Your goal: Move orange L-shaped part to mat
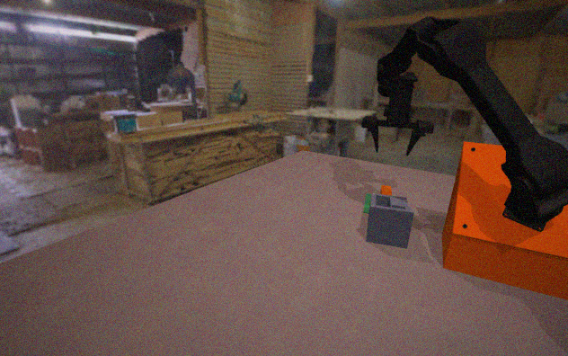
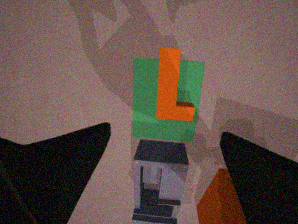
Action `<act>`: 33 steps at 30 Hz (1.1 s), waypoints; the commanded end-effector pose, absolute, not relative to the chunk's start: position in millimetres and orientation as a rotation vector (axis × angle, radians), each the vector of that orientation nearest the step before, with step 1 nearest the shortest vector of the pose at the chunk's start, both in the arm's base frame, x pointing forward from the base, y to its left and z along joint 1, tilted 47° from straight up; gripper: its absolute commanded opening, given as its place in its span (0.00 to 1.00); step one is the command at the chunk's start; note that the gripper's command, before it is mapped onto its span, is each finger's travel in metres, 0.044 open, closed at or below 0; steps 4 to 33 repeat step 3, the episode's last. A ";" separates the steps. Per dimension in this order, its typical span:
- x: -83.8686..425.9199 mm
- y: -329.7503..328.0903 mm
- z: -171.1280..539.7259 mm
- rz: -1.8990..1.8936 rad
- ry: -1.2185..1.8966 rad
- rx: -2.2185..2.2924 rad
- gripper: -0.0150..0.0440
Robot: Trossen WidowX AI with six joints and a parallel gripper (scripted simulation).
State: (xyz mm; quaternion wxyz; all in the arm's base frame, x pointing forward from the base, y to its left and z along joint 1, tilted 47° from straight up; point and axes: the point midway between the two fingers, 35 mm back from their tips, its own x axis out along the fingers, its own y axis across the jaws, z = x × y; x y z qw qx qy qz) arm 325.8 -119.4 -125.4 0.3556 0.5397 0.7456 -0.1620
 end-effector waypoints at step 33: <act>325.7 -119.3 -125.6 -0.421 1.925 1.397 0.93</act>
